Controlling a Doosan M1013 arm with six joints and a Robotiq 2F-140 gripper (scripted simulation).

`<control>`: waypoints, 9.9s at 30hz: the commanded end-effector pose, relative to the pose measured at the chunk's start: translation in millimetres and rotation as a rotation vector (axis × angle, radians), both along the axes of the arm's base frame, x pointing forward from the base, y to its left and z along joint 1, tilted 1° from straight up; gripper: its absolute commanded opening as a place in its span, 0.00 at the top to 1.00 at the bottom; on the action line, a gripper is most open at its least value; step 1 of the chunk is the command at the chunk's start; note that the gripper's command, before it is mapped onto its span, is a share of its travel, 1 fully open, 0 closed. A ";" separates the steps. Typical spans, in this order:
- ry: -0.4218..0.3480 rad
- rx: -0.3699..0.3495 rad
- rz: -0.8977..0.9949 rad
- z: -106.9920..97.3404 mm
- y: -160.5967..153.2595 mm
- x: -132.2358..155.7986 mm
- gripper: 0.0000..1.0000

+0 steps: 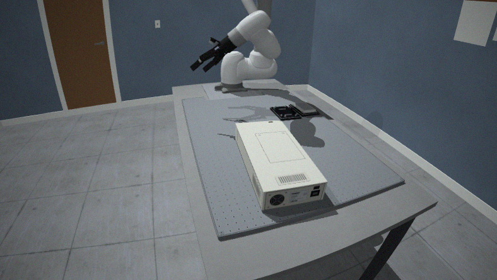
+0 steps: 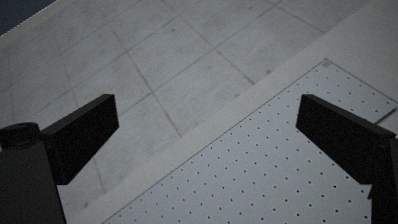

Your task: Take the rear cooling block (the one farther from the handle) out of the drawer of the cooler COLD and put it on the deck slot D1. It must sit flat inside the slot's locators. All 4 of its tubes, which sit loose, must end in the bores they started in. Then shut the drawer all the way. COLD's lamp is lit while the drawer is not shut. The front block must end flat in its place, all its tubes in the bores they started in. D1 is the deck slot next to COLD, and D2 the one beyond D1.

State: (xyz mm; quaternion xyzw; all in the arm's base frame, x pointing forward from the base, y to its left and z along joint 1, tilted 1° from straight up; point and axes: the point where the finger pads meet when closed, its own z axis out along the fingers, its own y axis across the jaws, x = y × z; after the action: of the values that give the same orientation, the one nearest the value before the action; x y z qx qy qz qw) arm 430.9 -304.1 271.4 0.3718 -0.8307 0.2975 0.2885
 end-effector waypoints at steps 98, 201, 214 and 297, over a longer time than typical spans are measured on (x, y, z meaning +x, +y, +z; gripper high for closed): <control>0.672 0.774 1.600 -6.4 234.1 33.6 0.65; -0.006 0.877 0.683 11.0 286.3 45.6 0.66; -0.060 0.872 0.566 11.0 286.3 45.6 0.66; -0.060 0.871 0.566 -101.8 209.0 257.2 0.66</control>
State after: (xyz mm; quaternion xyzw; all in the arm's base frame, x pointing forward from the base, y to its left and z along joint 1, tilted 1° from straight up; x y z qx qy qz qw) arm 681.1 -92.9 172.0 0.6588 -0.7523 0.0006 -0.0080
